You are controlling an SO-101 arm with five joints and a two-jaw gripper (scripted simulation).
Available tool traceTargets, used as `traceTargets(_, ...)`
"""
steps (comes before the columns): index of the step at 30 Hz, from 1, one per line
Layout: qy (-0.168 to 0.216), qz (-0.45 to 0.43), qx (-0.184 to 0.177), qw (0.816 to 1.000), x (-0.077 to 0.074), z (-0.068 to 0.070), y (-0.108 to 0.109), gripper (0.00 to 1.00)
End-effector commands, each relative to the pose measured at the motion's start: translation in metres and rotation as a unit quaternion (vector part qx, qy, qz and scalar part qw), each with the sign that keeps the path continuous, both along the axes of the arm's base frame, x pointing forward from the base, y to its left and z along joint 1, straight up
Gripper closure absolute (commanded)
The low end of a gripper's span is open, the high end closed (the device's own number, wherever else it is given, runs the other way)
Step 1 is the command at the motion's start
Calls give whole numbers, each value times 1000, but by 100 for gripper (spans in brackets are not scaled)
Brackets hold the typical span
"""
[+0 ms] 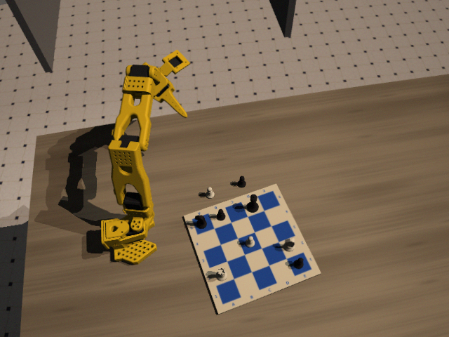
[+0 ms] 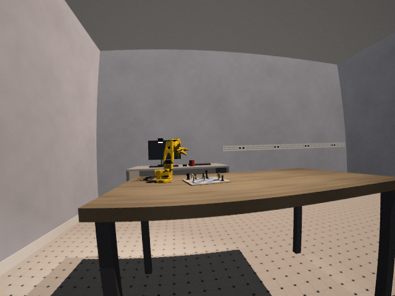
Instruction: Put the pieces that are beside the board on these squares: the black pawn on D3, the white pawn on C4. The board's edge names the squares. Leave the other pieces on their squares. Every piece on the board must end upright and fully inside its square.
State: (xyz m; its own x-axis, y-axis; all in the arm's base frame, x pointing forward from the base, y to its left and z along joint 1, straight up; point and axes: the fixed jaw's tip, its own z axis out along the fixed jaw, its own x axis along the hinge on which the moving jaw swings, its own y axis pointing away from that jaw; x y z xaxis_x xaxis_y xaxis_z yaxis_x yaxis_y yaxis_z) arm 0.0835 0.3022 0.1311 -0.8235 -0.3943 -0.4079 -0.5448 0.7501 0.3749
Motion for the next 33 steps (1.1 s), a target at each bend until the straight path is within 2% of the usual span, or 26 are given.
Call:
traceTargets(1,-10,-7,9,1000,9,10,-8,2)
traceTargets(6,-40,-32,14,999,36,30,-37,9)
traceTargets(7,-40,-32,15,999,36,30,-37,9)
traceTargets(8,-48,-40,15,998,42,35,-47,11)
traceTargets(11,-49,-40,16,998,42,35,-47,11)
traceTargets(13,-67,-56,13,996,55,43,-68,15)
traceTargets(14,-67,-56,13,996,55,43,-68,15)
traceTargets(15,-77,-66,11,995,60,47,-80,17)
traceTargets(17,-77,-66,11,995,60,47,-80,17)
traceTargets(18,-88,-75,8,993,66,51,-93,20)
traceTargets(19,-88,-75,8,993,66,51,-93,20)
traceTargets(20,-98,-85,4,991,70,55,-106,22)
traceTargets(21,-98,-85,4,991,70,55,-106,22)
traceTargets(22,-110,-96,0,989,73,58,-120,25)
traceTargets(24,-110,-96,0,989,73,58,-120,25)
traceTargets(25,-121,-106,-5,987,76,60,-134,27)
traceTargets(28,-121,-106,-5,987,76,60,-134,27)
traceTargets(29,-132,-117,-11,984,78,62,-148,30)
traceTargets(30,-132,-117,-11,984,78,62,-148,30)
traceTargets(31,-143,-127,-17,981,78,64,-161,33)
traceTargets(33,-143,-127,-17,981,78,64,-161,33)
